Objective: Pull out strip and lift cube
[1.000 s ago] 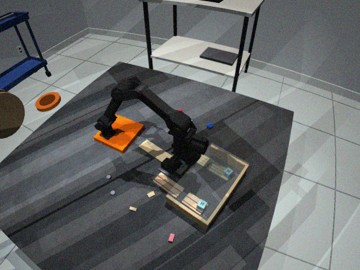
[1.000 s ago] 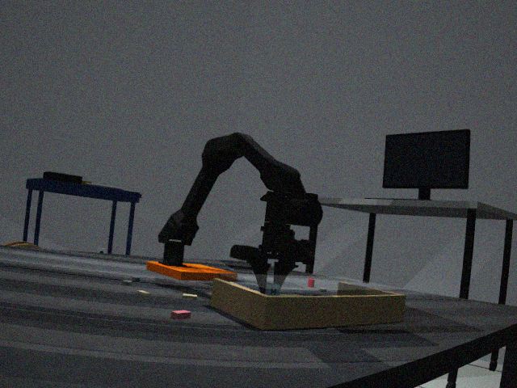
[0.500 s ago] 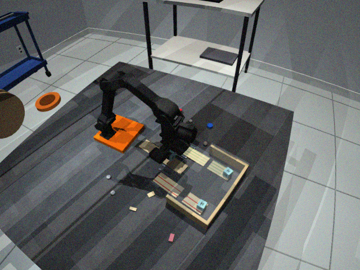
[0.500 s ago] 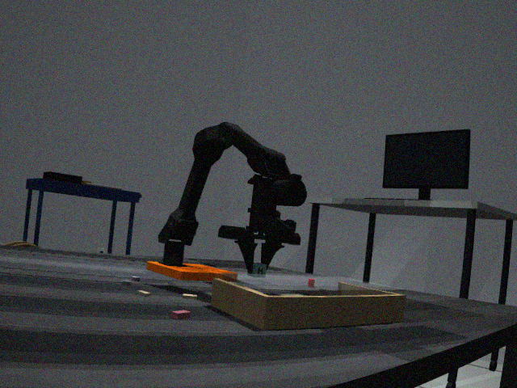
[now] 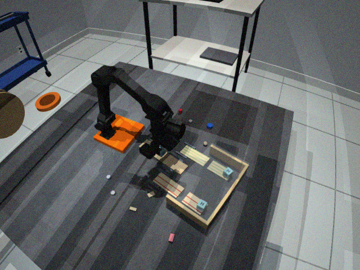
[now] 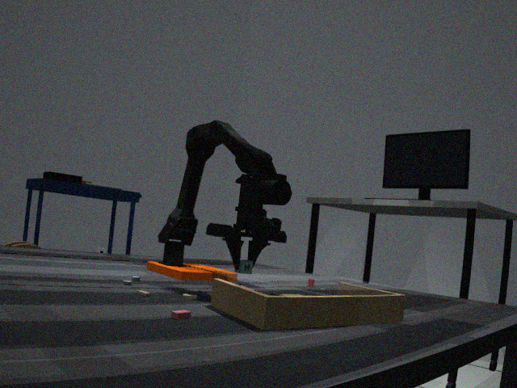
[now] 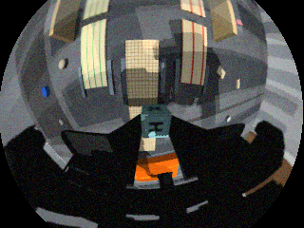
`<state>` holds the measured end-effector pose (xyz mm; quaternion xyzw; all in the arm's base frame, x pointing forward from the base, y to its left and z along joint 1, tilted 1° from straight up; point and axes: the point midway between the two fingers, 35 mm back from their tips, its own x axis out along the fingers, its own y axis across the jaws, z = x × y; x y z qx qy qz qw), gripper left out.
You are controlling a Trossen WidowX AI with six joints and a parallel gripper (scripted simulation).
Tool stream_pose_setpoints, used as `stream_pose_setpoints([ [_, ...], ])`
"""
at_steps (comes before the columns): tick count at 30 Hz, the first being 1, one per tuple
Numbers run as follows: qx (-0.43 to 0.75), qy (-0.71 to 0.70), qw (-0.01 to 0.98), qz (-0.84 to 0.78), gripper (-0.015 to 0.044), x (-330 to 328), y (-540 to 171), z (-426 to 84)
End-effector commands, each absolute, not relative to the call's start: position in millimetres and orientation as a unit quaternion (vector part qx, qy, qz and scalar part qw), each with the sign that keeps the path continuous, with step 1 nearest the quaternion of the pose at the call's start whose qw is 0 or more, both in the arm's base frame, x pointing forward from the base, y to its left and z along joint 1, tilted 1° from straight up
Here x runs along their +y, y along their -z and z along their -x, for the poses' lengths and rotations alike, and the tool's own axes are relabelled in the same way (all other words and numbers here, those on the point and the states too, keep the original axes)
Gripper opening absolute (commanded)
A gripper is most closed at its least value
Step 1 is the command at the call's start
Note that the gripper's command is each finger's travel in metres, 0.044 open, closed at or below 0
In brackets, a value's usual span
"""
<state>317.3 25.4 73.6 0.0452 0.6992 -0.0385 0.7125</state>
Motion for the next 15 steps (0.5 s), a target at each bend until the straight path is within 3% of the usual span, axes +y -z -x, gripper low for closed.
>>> stream_pose_setpoints([
  [1,0.697,0.035,0.715,-0.045,0.0,25,-74,-305],
  [15,0.697,0.035,0.715,-0.045,0.0,24,-110,-302],
])
